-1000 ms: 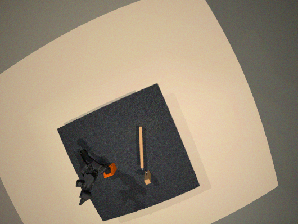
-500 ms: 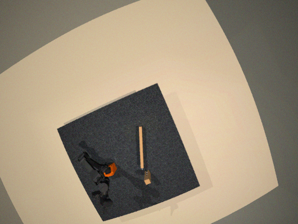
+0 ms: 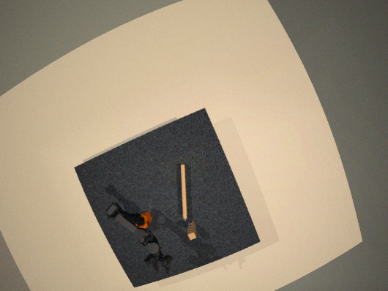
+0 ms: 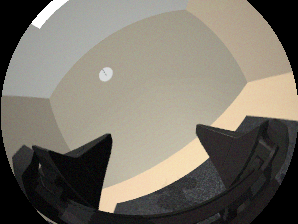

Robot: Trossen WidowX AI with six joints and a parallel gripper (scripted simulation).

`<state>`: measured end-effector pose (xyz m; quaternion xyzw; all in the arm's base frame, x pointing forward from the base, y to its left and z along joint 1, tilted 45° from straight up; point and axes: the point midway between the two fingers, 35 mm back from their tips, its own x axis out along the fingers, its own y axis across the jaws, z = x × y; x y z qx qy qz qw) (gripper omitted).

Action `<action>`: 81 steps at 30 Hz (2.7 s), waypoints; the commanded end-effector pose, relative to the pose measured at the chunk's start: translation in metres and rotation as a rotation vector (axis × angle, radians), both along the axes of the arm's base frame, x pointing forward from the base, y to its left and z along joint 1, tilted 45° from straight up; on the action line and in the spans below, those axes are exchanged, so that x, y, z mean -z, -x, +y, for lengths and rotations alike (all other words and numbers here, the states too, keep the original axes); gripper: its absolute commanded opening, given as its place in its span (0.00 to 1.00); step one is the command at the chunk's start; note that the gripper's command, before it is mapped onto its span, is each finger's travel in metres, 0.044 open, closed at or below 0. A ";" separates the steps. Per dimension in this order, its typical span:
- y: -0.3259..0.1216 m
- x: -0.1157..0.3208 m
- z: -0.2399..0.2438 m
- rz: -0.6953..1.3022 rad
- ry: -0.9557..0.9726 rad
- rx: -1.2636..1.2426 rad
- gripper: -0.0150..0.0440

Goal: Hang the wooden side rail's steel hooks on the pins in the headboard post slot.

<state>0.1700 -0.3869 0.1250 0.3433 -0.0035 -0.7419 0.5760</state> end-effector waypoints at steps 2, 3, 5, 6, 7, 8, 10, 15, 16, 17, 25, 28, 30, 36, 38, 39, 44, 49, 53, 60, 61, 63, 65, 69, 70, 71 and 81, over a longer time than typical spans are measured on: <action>-0.027 0.054 0.011 -0.003 -0.069 -0.175 1.00; -0.032 0.063 0.014 -0.006 -0.079 -0.208 1.00; -0.041 0.082 0.021 -0.013 -0.100 -0.280 1.00; -0.046 0.092 0.026 -0.017 -0.111 -0.319 1.00; -0.050 0.102 0.031 -0.021 -0.121 -0.359 1.00; -0.054 0.111 0.037 -0.025 -0.131 -0.399 1.00; -0.062 0.128 0.050 -0.033 -0.150 -0.478 1.00; -0.076 0.166 0.087 -0.057 -0.189 -0.682 1.00; -0.078 0.173 0.097 -0.063 -0.197 -0.727 1.00; -0.079 0.180 0.107 -0.069 -0.204 -0.772 1.00; -0.081 0.210 0.193 -0.125 -0.240 -1.134 1.00; -0.076 0.212 0.227 -0.151 -0.245 -1.270 1.00; -0.072 0.210 0.250 -0.171 -0.245 -1.359 1.00; -0.068 0.208 0.266 -0.186 -0.244 -1.424 1.00; -0.068 0.208 0.266 -0.186 -0.244 -1.424 1.00; -0.068 0.208 0.266 -0.186 -0.244 -1.424 1.00; -0.068 0.208 0.266 -0.186 -0.244 -1.424 1.00; -0.068 0.208 0.266 -0.186 -0.244 -1.424 1.00; -0.068 0.208 0.266 -0.186 -0.244 -1.424 1.00; -0.074 0.211 0.262 -0.185 -0.278 -1.406 1.00; -0.078 0.213 0.260 -0.183 -0.301 -1.394 1.00; -0.086 0.216 0.256 -0.178 -0.345 -1.368 1.00; -0.093 0.217 0.252 -0.168 -0.391 -1.343 1.00; -0.106 0.215 0.247 -0.140 -0.480 -1.292 1.00; -0.109 0.213 0.246 -0.132 -0.501 -1.279 1.00; -0.112 0.211 0.245 -0.124 -0.522 -1.265 1.00; -0.127 0.166 0.249 -0.012 -0.704 -1.125 1.00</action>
